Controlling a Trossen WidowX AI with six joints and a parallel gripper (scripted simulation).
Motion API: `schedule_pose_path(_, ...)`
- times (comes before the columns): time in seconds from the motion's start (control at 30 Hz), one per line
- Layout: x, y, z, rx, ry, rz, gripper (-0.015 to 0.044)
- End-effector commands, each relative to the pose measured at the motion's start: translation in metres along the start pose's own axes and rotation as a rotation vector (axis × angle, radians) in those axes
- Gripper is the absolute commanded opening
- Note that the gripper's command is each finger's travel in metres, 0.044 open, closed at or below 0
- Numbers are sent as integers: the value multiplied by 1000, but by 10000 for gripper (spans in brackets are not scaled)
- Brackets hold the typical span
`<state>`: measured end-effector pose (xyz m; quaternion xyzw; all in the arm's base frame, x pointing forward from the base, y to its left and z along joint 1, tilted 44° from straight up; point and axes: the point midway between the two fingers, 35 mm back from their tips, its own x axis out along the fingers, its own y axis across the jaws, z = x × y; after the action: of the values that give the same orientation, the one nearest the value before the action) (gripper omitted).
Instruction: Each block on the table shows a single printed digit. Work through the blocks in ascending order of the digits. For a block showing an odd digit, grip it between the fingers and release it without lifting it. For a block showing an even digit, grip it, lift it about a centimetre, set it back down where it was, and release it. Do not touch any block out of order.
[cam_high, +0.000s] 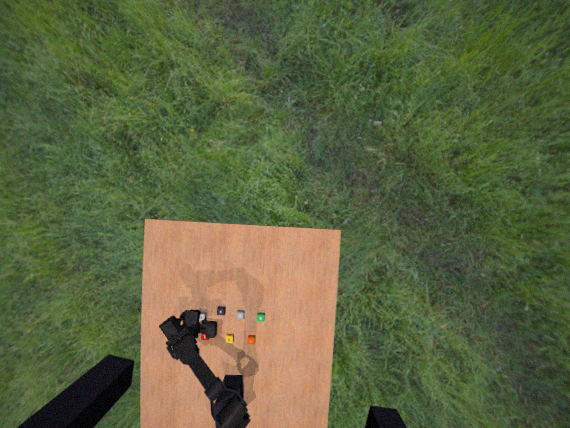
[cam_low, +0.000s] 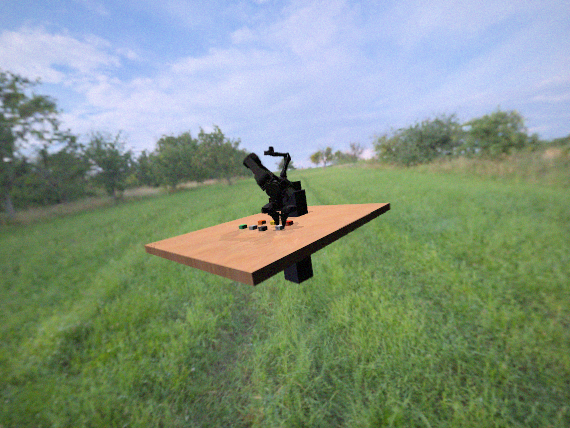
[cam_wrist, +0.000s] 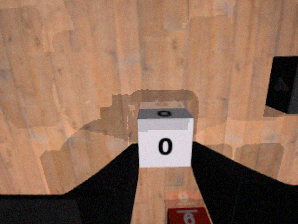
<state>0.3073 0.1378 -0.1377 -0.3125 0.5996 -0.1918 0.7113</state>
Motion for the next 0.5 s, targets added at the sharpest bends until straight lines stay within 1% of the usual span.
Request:
schedule_pose_path(0.0,1,-1,-1,-7,0,-6,120)
schedule_pose_path(0.3,1,-1,-1,-7,0,-6,120)
schedule_pose_path(0.47,-7,-1,-1,-7,0,-5,120)
